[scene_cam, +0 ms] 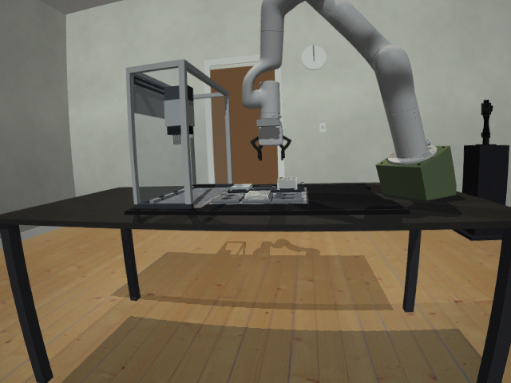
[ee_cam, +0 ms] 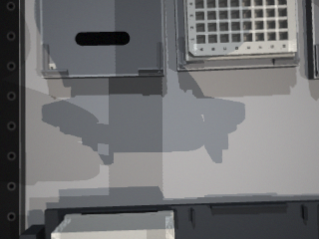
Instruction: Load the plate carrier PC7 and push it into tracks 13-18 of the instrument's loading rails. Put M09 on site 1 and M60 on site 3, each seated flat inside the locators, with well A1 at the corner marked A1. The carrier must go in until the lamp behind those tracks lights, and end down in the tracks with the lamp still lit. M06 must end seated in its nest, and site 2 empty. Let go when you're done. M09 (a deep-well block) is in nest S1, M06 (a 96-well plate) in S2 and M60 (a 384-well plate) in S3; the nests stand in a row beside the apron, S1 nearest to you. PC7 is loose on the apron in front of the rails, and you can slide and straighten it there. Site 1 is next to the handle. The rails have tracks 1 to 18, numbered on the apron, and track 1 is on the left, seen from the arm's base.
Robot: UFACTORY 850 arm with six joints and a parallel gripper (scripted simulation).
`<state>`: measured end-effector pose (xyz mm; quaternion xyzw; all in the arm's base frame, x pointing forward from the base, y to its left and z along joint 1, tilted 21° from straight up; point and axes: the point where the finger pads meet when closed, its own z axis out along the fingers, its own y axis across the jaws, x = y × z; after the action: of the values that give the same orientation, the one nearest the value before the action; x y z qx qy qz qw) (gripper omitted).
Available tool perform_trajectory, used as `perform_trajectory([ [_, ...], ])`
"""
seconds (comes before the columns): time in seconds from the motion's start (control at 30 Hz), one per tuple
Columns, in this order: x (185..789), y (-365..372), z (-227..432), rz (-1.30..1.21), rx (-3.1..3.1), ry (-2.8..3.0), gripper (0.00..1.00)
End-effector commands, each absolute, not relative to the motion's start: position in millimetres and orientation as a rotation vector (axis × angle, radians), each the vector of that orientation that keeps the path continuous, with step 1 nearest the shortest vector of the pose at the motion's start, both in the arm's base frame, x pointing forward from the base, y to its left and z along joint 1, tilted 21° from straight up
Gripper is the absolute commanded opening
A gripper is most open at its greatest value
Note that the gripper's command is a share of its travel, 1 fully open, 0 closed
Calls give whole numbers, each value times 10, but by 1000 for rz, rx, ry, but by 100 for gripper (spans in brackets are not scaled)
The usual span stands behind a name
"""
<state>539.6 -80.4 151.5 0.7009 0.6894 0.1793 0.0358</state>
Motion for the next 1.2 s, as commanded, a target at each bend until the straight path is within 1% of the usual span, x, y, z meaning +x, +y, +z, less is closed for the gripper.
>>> perform_trajectory([
  [0.0,5561,-664,1531,542,2158,2120,100],
  [0.23,5805,-421,1558,542,2158,2120,100],
  [0.83,5805,-421,1558,542,2158,2120,100],
  [1.17,5844,-395,1433,542,2158,2120,100],
])
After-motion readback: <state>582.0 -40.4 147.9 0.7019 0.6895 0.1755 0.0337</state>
